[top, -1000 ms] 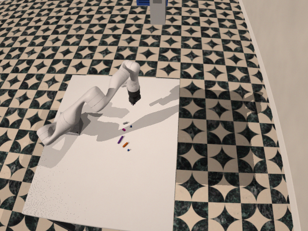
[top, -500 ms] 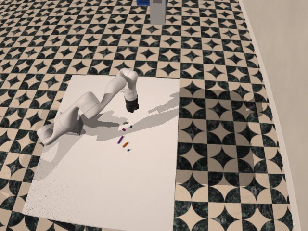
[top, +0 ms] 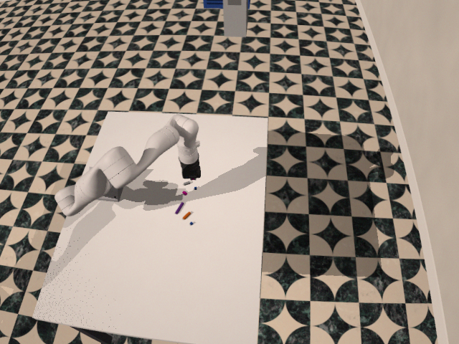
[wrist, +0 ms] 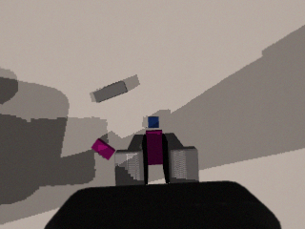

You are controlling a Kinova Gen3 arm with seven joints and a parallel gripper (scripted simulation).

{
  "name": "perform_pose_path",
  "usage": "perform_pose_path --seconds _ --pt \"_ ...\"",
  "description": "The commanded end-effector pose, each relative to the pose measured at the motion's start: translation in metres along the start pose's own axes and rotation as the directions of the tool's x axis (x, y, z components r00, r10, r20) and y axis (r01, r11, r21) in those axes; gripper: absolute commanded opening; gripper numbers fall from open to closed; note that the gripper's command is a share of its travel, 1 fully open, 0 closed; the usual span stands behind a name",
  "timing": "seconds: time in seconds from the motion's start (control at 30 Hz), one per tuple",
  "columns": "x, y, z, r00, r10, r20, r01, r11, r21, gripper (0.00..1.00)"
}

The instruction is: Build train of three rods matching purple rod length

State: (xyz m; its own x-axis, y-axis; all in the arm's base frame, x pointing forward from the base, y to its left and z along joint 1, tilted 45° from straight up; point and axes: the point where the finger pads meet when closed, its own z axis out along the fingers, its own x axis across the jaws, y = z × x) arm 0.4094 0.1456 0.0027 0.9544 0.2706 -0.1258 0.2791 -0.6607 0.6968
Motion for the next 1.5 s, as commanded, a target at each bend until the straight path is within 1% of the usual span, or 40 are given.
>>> perform_pose_path --seconds 0.0,0.5,0.7,0.77,0.9,1.27,1.33,1.37,1.47 --pt "-0.001 0.007 -0.003 0.999 0.041 -0.005 -0.041 0.999 0.009 0.24" --pt "-0.002 0.007 -0.002 1.0 0.026 -0.004 -0.026 1.0 0.008 0.24" --pt "-0.002 0.006 0.005 0.999 0.035 -0.003 -0.035 0.999 0.005 0.24" --pt "-0.002 0.006 0.005 0.999 0.035 -0.003 -0.035 0.999 0.005 0.24" --pt "0.0 0.008 0.017 0.999 0.036 -0.009 -0.036 0.999 0.001 0.24" --pt "0.001 0.01 0.066 0.999 0.037 -0.009 -0.037 0.999 -0.001 0.24" --pt "0.001 0.01 0.066 0.999 0.037 -0.009 -0.037 0.999 -0.001 0.24" --pt "-0.001 0.009 0.07 0.999 0.04 -0.004 -0.04 0.999 0.002 0.24" --pt "0.0 0.01 0.079 0.999 0.037 -0.009 -0.037 0.999 0.0 0.24"
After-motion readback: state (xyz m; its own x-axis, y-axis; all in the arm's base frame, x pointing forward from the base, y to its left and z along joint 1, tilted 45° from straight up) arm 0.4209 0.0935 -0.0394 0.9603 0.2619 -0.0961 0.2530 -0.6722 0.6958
